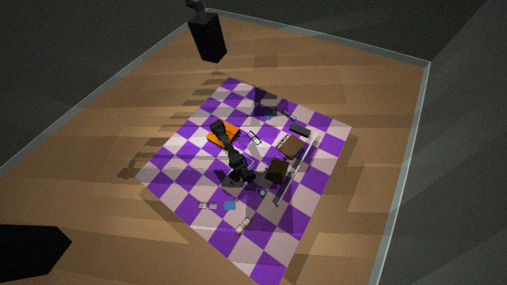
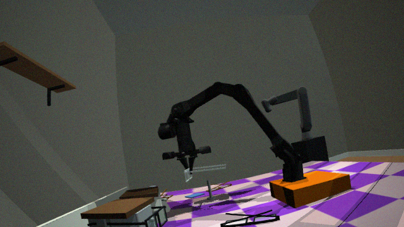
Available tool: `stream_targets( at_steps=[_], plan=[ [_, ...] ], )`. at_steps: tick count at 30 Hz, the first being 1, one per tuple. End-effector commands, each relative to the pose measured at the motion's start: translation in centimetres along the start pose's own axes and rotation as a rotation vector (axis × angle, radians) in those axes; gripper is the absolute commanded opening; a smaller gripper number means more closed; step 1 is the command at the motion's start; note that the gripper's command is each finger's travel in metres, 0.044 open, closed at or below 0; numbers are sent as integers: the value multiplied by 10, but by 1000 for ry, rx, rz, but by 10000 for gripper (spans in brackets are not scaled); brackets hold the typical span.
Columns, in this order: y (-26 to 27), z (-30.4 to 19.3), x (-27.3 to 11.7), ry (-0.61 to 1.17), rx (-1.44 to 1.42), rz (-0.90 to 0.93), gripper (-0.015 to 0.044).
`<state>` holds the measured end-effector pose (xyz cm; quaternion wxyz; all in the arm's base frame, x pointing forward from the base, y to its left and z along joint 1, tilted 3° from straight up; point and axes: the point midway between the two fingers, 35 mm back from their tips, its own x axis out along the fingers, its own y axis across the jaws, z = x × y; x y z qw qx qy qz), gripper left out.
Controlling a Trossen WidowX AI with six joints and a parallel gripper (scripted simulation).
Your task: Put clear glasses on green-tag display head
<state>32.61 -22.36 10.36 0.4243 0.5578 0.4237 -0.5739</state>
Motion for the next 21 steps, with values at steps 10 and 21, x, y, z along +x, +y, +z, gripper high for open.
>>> stream_targets(
  at_steps=[10,21],
  plan=[
    [-28,-53,5,12,-154,-9,0],
    [-53,-86,11,15,-265,-11,0]
  ],
)
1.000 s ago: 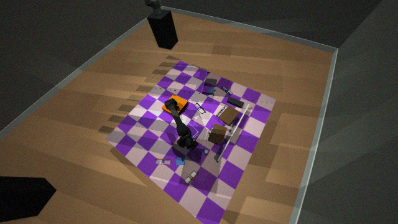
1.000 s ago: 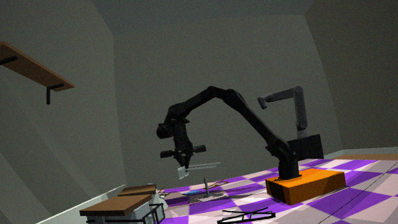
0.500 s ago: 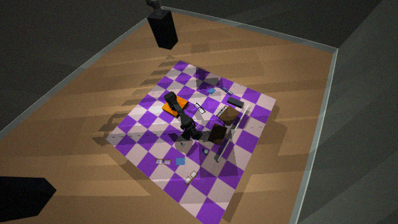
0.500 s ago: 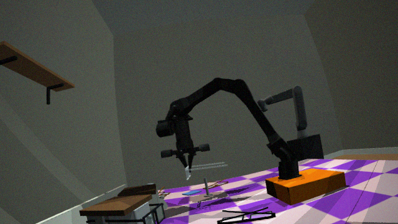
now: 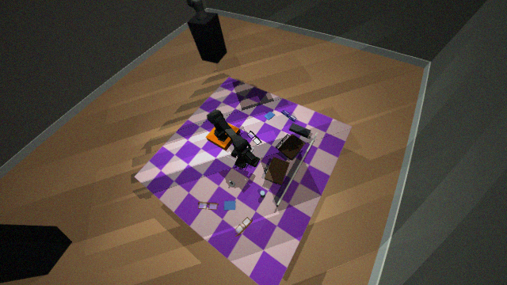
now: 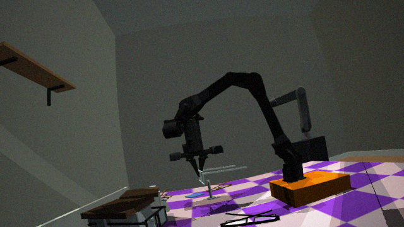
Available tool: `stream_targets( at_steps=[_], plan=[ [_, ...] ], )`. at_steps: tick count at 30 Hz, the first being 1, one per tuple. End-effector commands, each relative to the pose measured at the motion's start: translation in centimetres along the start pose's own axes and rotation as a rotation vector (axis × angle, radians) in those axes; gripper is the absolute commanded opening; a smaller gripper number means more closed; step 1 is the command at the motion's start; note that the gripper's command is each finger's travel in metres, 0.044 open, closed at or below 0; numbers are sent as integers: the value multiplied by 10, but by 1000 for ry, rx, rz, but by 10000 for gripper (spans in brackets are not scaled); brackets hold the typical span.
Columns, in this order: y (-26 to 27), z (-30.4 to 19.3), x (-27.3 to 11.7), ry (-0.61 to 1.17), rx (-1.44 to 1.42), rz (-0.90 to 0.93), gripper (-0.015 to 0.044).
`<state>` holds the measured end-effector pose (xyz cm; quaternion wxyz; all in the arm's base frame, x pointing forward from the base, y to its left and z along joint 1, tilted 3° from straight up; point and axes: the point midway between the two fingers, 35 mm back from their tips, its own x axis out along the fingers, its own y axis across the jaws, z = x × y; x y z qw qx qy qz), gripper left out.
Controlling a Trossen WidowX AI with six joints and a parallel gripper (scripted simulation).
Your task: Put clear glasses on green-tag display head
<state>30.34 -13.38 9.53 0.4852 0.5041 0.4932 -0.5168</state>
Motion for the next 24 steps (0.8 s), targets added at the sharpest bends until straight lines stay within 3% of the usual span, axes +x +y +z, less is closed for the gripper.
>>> stream_targets(
  at_steps=[1,24],
  plan=[
    [-5,-7,4,6,-23,-5,0],
    [-2,-6,25,6,-23,-5,0]
  ],
)
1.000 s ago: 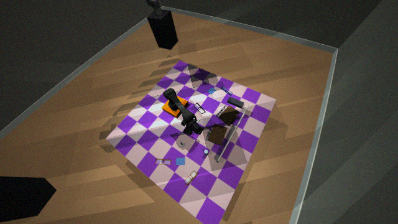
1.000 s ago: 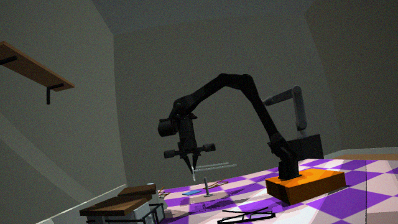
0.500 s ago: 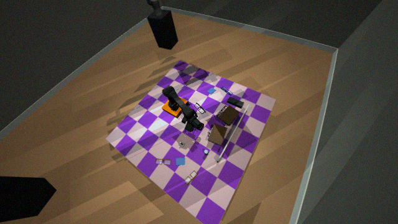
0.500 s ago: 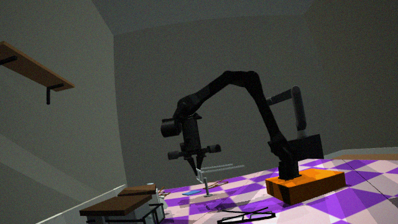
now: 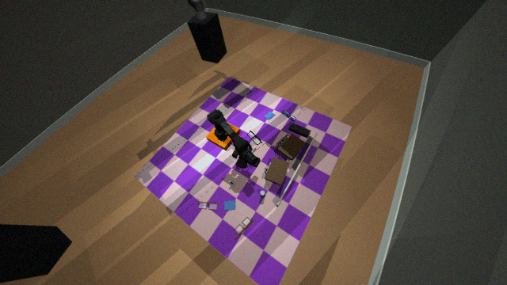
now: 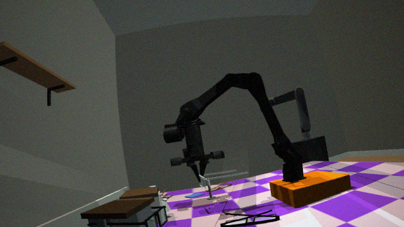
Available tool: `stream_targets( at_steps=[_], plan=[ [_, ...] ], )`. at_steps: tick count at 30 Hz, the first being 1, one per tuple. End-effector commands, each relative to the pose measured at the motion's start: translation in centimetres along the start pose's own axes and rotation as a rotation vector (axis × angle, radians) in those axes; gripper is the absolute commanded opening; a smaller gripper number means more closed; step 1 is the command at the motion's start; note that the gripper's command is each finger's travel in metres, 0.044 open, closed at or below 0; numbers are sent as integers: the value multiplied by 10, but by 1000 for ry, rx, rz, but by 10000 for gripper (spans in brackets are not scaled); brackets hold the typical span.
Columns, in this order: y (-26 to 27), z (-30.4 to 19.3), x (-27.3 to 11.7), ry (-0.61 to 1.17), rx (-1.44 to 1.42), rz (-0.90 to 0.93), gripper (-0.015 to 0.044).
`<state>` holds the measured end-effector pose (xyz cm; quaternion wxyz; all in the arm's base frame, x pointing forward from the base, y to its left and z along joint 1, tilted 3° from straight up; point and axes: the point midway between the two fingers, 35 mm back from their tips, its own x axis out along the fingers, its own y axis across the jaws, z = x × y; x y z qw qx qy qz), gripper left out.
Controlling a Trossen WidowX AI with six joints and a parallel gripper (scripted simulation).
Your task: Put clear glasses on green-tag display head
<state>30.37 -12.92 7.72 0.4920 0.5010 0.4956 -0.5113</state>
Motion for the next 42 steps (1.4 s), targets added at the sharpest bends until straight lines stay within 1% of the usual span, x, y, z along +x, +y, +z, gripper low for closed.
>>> stream_targets(
  at_steps=[1,42],
  plan=[
    [-2,-2,8,8,-5,-12,0],
    [-2,-2,50,8,-5,-12,0]
  ],
)
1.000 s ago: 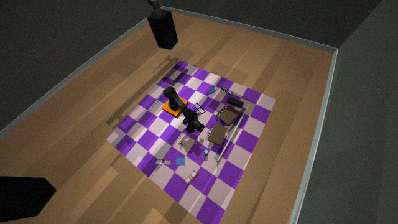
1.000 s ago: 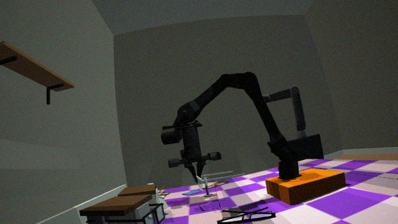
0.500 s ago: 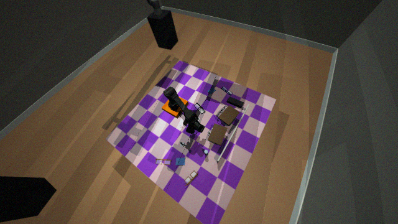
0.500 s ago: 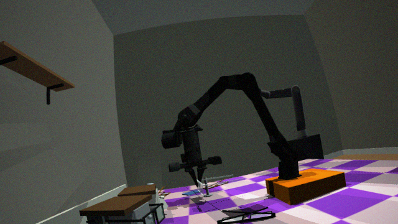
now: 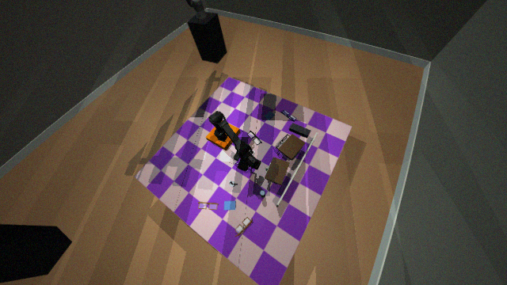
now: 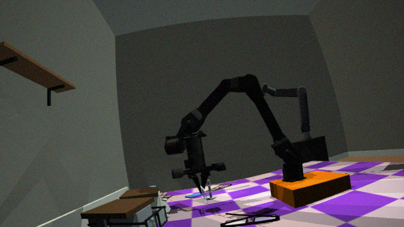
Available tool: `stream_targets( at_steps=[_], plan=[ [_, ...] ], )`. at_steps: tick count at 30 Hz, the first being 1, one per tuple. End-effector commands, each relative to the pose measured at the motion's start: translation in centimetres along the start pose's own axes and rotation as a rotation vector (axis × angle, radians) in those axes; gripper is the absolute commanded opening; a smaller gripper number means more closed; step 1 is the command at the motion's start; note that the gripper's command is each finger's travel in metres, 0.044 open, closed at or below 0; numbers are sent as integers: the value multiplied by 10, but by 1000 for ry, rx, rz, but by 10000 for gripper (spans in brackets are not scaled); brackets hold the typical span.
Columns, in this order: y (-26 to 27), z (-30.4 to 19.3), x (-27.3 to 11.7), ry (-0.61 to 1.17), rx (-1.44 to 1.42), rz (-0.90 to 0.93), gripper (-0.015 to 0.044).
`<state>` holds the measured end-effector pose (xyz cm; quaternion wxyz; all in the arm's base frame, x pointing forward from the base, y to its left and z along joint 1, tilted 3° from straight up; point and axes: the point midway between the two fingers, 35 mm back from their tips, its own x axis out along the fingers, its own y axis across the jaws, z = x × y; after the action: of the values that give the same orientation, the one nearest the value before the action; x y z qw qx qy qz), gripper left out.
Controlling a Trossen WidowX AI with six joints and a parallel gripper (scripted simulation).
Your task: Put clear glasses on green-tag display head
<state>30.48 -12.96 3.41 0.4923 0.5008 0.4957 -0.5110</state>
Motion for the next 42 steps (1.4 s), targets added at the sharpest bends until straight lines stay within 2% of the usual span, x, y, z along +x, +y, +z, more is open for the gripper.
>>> stream_targets(
  at_steps=[1,42],
  plan=[
    [-4,-2,8,9,-4,-12,0],
    [-9,-4,45,9,-4,-13,0]
  ],
)
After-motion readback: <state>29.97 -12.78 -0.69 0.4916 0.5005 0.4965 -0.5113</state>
